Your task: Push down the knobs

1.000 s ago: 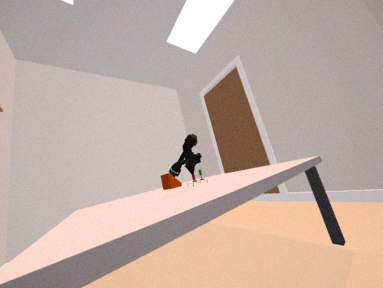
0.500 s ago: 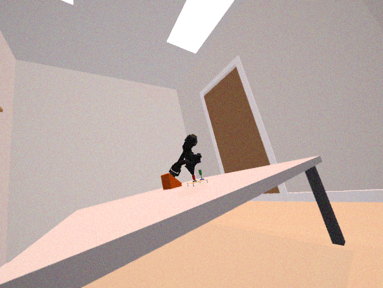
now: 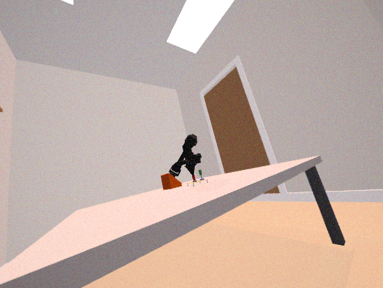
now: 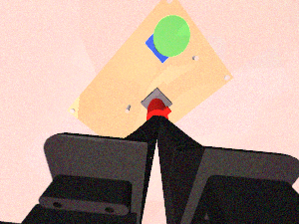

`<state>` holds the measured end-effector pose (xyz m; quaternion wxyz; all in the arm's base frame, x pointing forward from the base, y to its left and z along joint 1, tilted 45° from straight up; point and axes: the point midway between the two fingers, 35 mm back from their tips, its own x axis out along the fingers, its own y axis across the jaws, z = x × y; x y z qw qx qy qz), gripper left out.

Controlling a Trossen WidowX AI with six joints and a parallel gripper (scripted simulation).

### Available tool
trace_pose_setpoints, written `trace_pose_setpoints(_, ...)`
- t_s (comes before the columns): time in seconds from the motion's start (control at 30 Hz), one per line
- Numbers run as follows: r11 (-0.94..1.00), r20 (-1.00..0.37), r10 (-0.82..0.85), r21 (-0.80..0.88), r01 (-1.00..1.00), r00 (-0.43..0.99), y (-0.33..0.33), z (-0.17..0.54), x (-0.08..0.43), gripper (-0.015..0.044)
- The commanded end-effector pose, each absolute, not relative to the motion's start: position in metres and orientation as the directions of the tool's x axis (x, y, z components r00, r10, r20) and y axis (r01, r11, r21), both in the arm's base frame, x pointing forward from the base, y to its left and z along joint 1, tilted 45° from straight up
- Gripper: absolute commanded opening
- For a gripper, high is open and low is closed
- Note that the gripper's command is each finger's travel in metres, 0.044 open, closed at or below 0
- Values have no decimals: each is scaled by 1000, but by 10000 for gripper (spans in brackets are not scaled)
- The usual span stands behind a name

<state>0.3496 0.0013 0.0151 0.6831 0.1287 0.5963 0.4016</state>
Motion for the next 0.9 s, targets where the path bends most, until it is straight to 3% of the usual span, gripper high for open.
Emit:
trace_pose_setpoints(0.0, 640, -711, 703, 654, -403, -38, 6, 13, 351, 0)
trace_pose_setpoints(0.7, 641, -711, 702, 654, -402, -38, -9, 28, 352, 0)
trace_pose_setpoints(0.87, 639, -708, 705, 659, -398, -41, -5, 25, 351, 131)
